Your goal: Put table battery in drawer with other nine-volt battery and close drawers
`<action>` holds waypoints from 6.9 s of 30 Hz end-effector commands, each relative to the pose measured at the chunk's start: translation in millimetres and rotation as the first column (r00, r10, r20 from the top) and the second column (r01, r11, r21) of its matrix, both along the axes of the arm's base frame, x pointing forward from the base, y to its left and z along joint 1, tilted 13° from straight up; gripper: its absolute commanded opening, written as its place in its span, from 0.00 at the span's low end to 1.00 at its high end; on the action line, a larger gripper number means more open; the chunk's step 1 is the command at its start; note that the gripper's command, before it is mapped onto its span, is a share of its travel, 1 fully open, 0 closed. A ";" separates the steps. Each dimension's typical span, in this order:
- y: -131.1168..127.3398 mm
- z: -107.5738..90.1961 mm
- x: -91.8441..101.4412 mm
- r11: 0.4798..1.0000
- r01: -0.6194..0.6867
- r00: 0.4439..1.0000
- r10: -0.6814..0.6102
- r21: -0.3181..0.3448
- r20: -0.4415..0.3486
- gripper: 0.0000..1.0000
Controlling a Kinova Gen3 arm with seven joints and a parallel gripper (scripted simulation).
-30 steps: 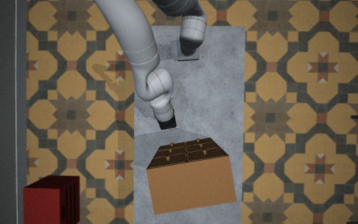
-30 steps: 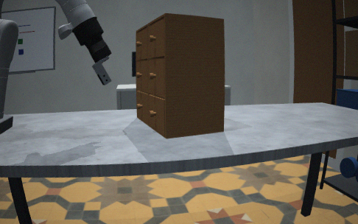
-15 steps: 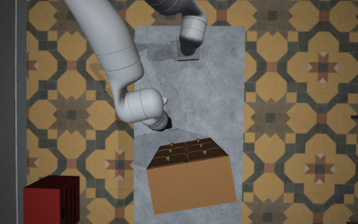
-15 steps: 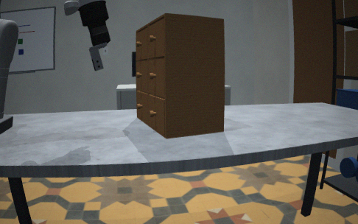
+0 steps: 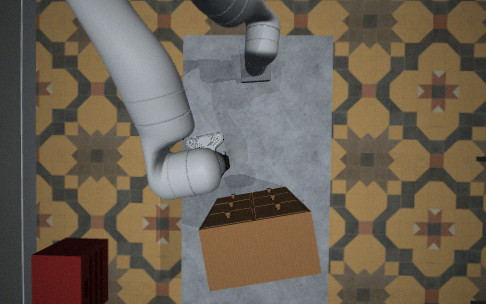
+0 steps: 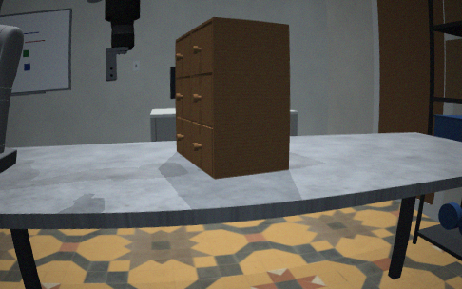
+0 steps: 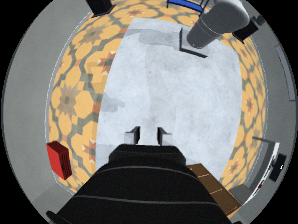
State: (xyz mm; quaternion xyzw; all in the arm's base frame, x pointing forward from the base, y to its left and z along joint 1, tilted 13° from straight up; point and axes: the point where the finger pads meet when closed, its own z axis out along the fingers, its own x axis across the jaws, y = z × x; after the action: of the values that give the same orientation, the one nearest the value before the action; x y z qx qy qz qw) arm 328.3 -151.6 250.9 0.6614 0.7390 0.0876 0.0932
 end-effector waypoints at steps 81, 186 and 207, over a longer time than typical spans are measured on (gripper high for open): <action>4.5 6.1 1.9 1.000 -0.015 1.000 0.015 -0.008 -0.028 0.67; 4.5 6.1 1.9 1.000 -0.015 1.000 0.015 -0.008 -0.028 0.67; 4.5 6.1 1.9 1.000 -0.015 1.000 0.015 -0.008 -0.028 1.00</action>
State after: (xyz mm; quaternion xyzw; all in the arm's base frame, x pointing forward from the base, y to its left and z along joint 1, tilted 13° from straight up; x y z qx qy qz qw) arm 329.9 -147.0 256.6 0.6567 0.7456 0.0762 0.0844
